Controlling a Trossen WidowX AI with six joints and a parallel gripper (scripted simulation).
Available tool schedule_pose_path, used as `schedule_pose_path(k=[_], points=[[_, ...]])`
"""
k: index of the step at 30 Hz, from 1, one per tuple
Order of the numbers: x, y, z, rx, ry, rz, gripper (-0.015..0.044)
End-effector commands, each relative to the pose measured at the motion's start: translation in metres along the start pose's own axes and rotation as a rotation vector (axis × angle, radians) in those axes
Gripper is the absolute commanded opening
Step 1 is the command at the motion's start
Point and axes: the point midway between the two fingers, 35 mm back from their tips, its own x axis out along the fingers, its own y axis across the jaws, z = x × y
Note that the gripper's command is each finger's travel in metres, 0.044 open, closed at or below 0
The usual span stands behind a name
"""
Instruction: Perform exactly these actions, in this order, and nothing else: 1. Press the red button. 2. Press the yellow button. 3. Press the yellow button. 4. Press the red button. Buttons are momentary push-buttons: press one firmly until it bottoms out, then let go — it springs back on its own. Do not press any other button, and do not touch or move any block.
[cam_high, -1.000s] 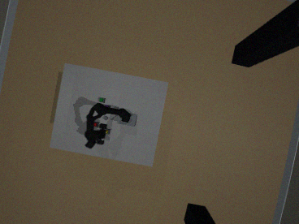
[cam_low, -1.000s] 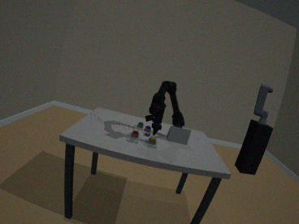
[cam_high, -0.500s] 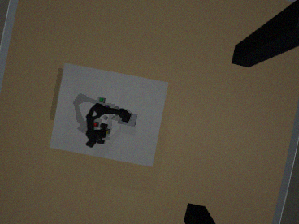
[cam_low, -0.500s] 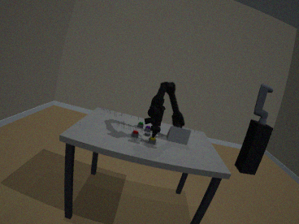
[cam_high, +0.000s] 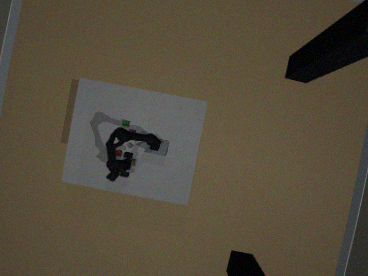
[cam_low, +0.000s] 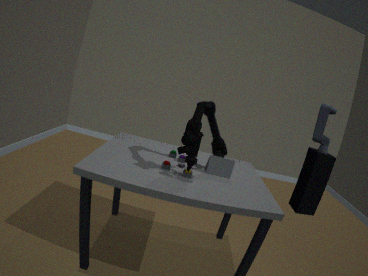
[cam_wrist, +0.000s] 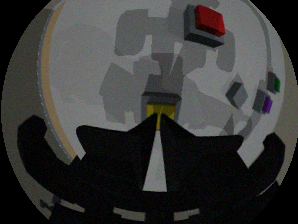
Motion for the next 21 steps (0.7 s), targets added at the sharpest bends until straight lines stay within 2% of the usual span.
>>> schedule_pose_path(k=[1, 9, 13, 21], points=[[0.003, -0.002, -0.002, -0.009, 0.001, -0.01, 0.002], [0.003, -0.002, -0.002, -0.009, 0.001, -0.01, 0.002], [-0.029, -0.001, -0.001, -0.009, 0.002, -0.009, 0.002], [-0.041, 0.0, -0.001, -0.01, 0.002, -0.009, 0.002]])
